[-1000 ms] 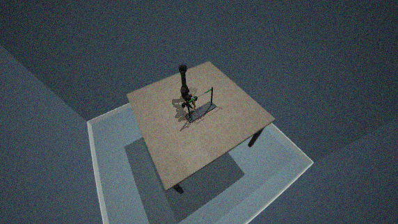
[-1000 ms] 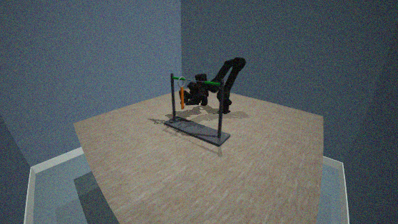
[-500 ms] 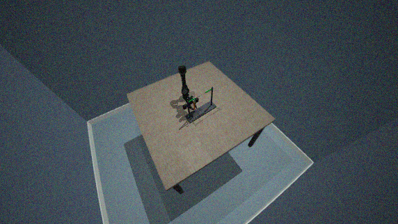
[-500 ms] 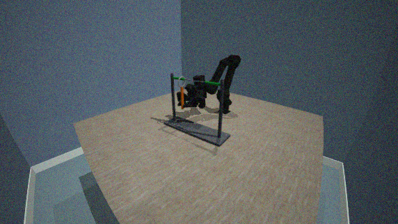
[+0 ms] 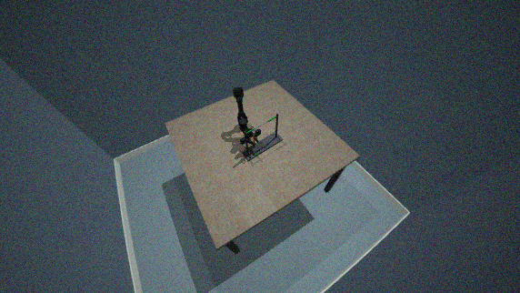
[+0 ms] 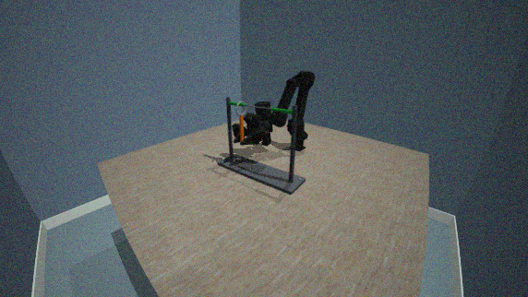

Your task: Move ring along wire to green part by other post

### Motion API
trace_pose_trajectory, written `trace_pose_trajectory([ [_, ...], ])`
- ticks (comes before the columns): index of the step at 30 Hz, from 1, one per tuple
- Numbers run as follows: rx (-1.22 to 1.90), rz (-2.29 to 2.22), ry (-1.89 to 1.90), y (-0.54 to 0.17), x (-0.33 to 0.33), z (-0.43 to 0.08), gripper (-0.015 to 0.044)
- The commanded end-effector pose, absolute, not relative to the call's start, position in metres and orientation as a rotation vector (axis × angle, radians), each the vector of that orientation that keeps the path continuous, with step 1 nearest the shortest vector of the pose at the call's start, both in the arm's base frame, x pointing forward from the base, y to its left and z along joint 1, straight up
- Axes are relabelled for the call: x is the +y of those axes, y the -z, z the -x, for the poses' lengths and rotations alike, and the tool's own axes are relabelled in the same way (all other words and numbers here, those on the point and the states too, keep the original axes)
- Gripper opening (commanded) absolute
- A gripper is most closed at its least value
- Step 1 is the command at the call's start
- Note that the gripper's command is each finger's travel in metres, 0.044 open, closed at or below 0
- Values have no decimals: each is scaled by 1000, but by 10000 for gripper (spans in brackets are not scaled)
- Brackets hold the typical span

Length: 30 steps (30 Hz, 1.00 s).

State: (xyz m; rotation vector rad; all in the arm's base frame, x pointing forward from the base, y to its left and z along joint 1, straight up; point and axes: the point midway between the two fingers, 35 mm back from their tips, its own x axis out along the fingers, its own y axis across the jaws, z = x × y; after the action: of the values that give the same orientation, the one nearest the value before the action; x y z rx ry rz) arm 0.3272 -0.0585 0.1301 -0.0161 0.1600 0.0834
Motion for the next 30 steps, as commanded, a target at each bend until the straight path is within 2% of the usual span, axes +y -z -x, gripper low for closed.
trace_pose_trajectory([
  [1,160,13,-78,-130,-59,-328,160],
  [10,160,13,-78,-130,-59,-328,160],
  [15,161,16,-83,-130,-58,-327,29],
  [17,161,16,-83,-130,-58,-327,15],
  [23,161,16,-83,-130,-58,-327,-142],
  [30,161,16,-83,-130,-58,-327,-150],
])
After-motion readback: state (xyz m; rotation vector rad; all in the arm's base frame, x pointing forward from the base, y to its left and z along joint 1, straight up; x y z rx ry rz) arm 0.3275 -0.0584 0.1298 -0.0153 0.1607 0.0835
